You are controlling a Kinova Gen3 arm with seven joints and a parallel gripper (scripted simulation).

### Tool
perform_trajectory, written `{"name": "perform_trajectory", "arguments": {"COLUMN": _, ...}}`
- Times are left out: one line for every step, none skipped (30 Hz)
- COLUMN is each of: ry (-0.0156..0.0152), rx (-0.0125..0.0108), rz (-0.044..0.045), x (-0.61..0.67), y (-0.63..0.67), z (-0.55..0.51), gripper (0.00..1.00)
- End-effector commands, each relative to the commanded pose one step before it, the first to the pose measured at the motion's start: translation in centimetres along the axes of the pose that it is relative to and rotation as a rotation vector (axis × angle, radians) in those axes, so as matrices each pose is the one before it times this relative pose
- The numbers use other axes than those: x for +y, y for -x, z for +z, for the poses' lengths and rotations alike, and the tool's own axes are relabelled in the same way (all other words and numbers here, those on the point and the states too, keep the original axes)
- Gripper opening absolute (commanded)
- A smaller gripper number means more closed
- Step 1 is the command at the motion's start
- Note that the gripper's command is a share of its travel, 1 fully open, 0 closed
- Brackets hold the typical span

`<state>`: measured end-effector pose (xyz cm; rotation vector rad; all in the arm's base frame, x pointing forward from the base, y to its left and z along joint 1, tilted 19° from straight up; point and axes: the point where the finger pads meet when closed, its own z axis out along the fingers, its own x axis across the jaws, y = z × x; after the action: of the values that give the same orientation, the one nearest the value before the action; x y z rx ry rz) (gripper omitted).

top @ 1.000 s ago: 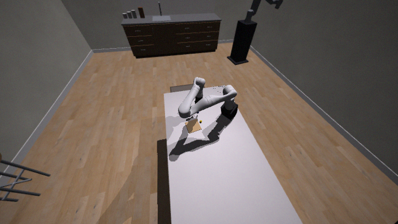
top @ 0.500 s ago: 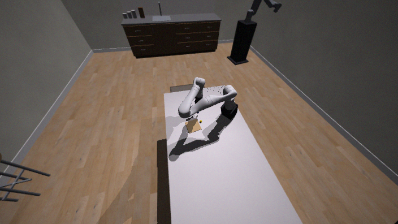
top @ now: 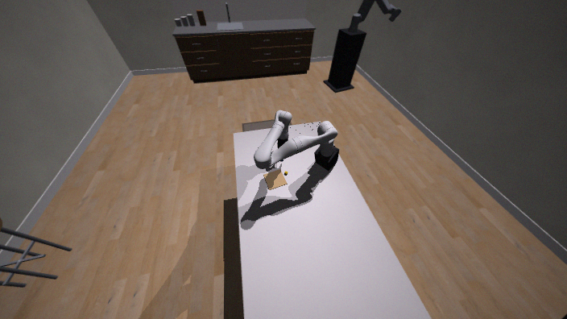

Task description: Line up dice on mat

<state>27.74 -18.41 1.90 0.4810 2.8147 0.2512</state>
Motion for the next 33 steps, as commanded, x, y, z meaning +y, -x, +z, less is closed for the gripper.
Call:
{"name": "perform_trajectory", "arguments": {"ry": -0.00124, "rx": 0.00276, "rz": 0.04235, "x": -0.119, "y": -0.073, "z": 0.177, "gripper": 1.00}}
{"name": "perform_trajectory", "arguments": {"ry": -0.00018, "rx": 0.00008, "rz": 0.02317, "x": -0.034, "y": -0.013, "z": 0.072, "gripper": 1.00}}
{"name": "perform_trajectory", "arguments": {"ry": 0.00000, "rx": 0.00000, "rz": 0.00000, "x": 0.000, "y": 0.000, "z": 0.000, "gripper": 1.00}}
{"name": "perform_trajectory", "arguments": {"ry": 0.00000, "rx": 0.00000, "rz": 0.00000, "x": 0.000, "y": 0.000, "z": 0.000, "gripper": 1.00}}
{"name": "perform_trajectory", "arguments": {"ry": -0.00018, "rx": 0.00008, "rz": 0.02422, "x": -0.034, "y": -0.013, "z": 0.075, "gripper": 1.00}}
{"name": "perform_trajectory", "arguments": {"ry": -0.00018, "rx": 0.00007, "rz": 0.02523, "x": -0.034, "y": -0.012, "z": 0.079, "gripper": 1.00}}
{"name": "perform_trajectory", "arguments": {"ry": -0.00018, "rx": 0.00007, "rz": 0.02620, "x": -0.034, "y": -0.012, "z": 0.082, "gripper": 1.00}}
{"name": "perform_trajectory", "arguments": {"ry": -0.00018, "rx": 0.00006, "rz": 0.02712, "x": -0.033, "y": -0.012, "z": 0.085, "gripper": 1.00}}
{"name": "perform_trajectory", "arguments": {"ry": -0.00017, "rx": 0.00005, "rz": 0.02799, "x": -0.032, "y": -0.011, "z": 0.088, "gripper": 1.00}}
{"name": "perform_trajectory", "arguments": {"ry": -0.00017, "rx": 0.00004, "rz": 0.02882, "x": -0.031, "y": -0.011, "z": 0.092, "gripper": 1.00}}
{"name": "perform_trajectory", "arguments": {"ry": -0.00016, "rx": 0.00004, "rz": 0.02958, "x": -0.029, "y": -0.010, "z": 0.094, "gripper": 1.00}}
{"name": "perform_trajectory", "arguments": {"ry": -0.00015, "rx": 0.00003, "rz": 0.03030, "x": -0.027, "y": -0.010, "z": 0.097, "gripper": 1.00}}
{"name": "perform_trajectory", "arguments": {"ry": -0.00014, "rx": 0.00002, "rz": 0.03095, "x": -0.025, "y": -0.009, "z": 0.100, "gripper": 1.00}}
{"name": "perform_trajectory", "arguments": {"ry": -0.00012, "rx": 0.00001, "rz": 0.03154, "x": -0.023, "y": -0.009, "z": 0.102, "gripper": 1.00}}
{"name": "perform_trajectory", "arguments": {"ry": -0.00011, "rx": 0.00001, "rz": 0.03206, "x": -0.021, "y": -0.009, "z": 0.104, "gripper": 1.00}}
{"name": "perform_trajectory", "arguments": {"ry": -0.00010, "rx": 0.00000, "rz": 0.03252, "x": -0.018, "y": -0.009, "z": 0.106, "gripper": 1.00}}
{"name": "perform_trajectory", "arguments": {"ry": -0.00008, "rx": 0.00000, "rz": 0.03291, "x": -0.015, "y": -0.008, "z": 0.108, "gripper": 1.00}}
{"name": "perform_trajectory", "arguments": {"ry": -0.00006, "rx": -0.00001, "rz": 0.03324, "x": -0.013, "y": -0.008, "z": 0.110, "gripper": 1.00}}
{"name": "perform_trajectory", "arguments": {"ry": -0.00004, "rx": -0.00001, "rz": 0.03349, "x": -0.010, "y": -0.008, "z": 0.111, "gripper": 1.00}}
{"name": "perform_trajectory", "arguments": {"ry": 0.00000, "rx": 0.00000, "rz": 0.00000, "x": 0.000, "y": 0.000, "z": 0.000, "gripper": 1.00}}
{"name": "perform_trajectory", "arguments": {"ry": 0.00000, "rx": 0.00000, "rz": 0.00000, "x": 0.000, "y": 0.000, "z": 0.000, "gripper": 1.00}}
{"name": "perform_trajectory", "arguments": {"ry": -0.00003, "rx": -0.00001, "rz": 0.03368, "x": -0.007, "y": -0.009, "z": 0.112, "gripper": 1.00}}
{"name": "perform_trajectory", "arguments": {"ry": -0.00001, "rx": -0.00001, "rz": 0.03379, "x": -0.004, "y": -0.009, "z": 0.113, "gripper": 1.00}}
{"name": "perform_trajectory", "arguments": {"ry": 0.00001, "rx": -0.00001, "rz": 0.03384, "x": -0.001, "y": -0.009, "z": 0.114, "gripper": 1.00}}
{"name": "perform_trajectory", "arguments": {"ry": 0.00003, "rx": -0.00001, "rz": 0.03381, "x": 0.002, "y": -0.010, "z": 0.114, "gripper": 1.00}}
{"name": "perform_trajectory", "arguments": {"ry": 0.00005, "rx": 0.00000, "rz": 0.03371, "x": 0.005, "y": -0.010, "z": 0.115, "gripper": 1.00}}
{"name": "perform_trajectory", "arguments": {"ry": 0.00007, "rx": 0.00000, "rz": 0.03354, "x": 0.008, "y": -0.011, "z": 0.115, "gripper": 1.00}}
{"name": "perform_trajectory", "arguments": {"ry": 0.00008, "rx": 0.00001, "rz": 0.03330, "x": 0.011, "y": -0.012, "z": 0.114, "gripper": 1.00}}
{"name": "perform_trajectory", "arguments": {"ry": 0.00010, "rx": 0.00001, "rz": 0.03299, "x": 0.013, "y": -0.012, "z": 0.114, "gripper": 1.00}}
{"name": "perform_trajectory", "arguments": {"ry": 0.00011, "rx": 0.00002, "rz": 0.03261, "x": 0.016, "y": -0.013, "z": 0.113, "gripper": 1.00}}
{"name": "perform_trajectory", "arguments": {"ry": 0.00012, "rx": 0.00003, "rz": 0.03216, "x": 0.018, "y": -0.014, "z": 0.112, "gripper": 1.00}}
{"name": "perform_trajectory", "arguments": {"ry": 0.00014, "rx": 0.00004, "rz": 0.03164, "x": 0.020, "y": -0.015, "z": 0.110, "gripper": 1.00}}
{"name": "perform_trajectory", "arguments": {"ry": 0.00015, "rx": 0.00005, "rz": 0.03107, "x": 0.022, "y": -0.016, "z": 0.109, "gripper": 1.00}}
